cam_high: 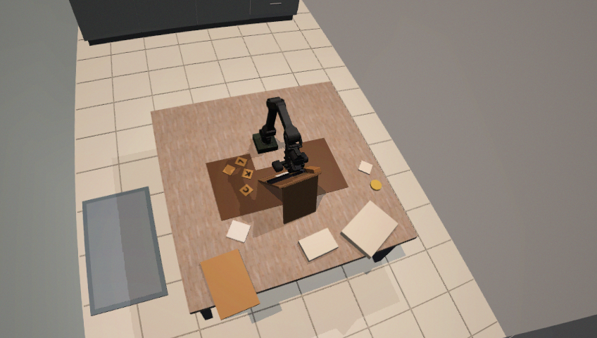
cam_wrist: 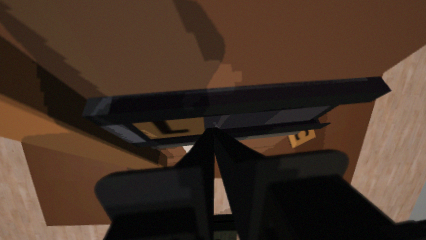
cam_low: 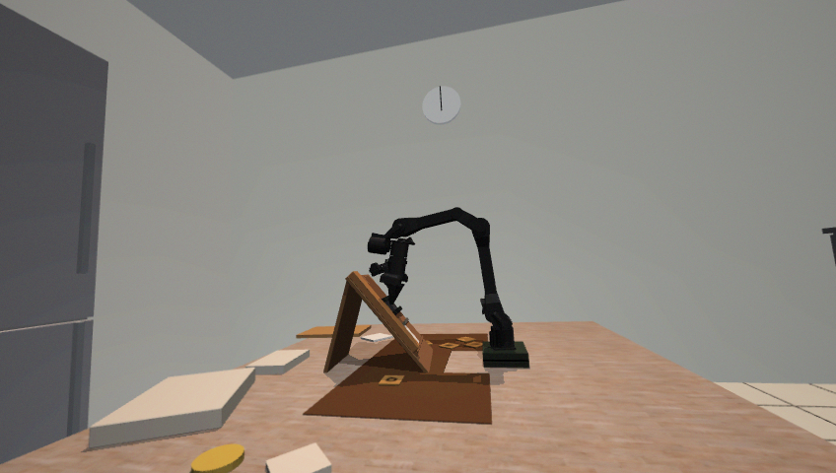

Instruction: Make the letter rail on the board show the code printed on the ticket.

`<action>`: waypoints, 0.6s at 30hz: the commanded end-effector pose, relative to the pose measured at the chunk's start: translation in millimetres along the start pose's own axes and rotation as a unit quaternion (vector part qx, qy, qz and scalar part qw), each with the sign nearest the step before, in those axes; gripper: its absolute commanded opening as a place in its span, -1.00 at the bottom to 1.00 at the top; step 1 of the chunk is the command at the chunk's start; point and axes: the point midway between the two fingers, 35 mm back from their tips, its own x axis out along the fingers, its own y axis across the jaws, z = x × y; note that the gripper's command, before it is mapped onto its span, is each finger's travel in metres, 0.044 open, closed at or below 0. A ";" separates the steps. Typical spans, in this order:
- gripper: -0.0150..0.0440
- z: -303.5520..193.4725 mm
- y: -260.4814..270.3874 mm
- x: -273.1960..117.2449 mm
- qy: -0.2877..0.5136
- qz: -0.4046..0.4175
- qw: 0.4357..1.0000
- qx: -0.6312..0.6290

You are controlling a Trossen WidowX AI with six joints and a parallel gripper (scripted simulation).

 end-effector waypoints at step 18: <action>-0.31 -13.2 -0.8 -18.7 -0.005 0.004 1.000 -0.025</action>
